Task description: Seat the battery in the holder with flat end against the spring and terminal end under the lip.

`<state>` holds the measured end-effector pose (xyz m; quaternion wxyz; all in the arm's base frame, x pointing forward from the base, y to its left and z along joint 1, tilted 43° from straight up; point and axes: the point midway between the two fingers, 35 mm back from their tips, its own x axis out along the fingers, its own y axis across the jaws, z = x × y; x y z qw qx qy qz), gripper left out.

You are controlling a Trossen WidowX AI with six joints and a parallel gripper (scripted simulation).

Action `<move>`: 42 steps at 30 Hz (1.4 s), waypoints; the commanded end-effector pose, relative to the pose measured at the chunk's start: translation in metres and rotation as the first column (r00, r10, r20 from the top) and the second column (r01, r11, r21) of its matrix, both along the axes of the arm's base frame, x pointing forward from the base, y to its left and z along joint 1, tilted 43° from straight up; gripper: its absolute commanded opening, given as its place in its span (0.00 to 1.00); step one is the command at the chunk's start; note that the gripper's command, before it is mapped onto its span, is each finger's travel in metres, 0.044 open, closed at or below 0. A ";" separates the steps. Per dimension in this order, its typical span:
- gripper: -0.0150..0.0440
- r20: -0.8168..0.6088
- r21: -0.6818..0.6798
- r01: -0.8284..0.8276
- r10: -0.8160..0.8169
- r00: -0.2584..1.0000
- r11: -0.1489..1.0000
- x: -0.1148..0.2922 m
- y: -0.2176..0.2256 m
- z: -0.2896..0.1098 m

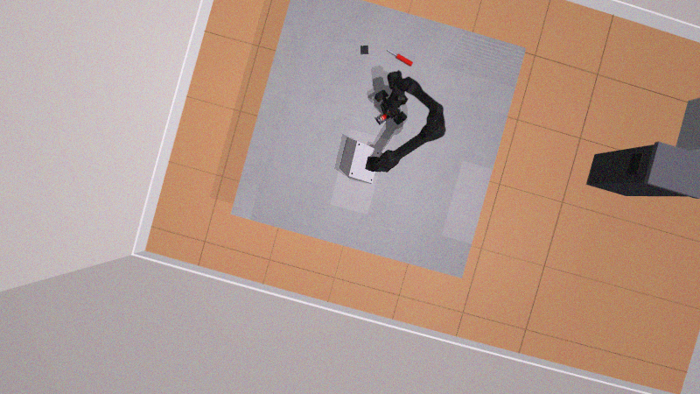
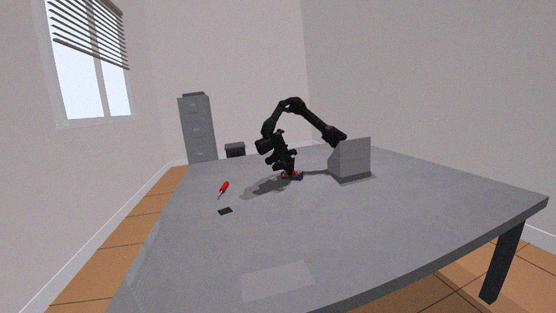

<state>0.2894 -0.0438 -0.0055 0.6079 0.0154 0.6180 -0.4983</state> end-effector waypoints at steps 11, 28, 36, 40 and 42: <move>0.38 0.080 -0.086 -0.045 0.052 0.995 0.995 0.001 -0.001 -0.002; 0.38 0.146 -0.166 -0.080 0.105 0.984 0.983 -0.001 -0.003 -0.003; 0.38 0.147 -0.166 -0.080 0.105 0.984 0.983 -0.001 -0.003 -0.003; 0.38 0.147 -0.165 -0.081 0.106 0.983 0.983 -0.005 -0.001 -0.005; 0.38 0.147 -0.164 -0.082 0.106 0.983 0.983 -0.006 0.000 -0.007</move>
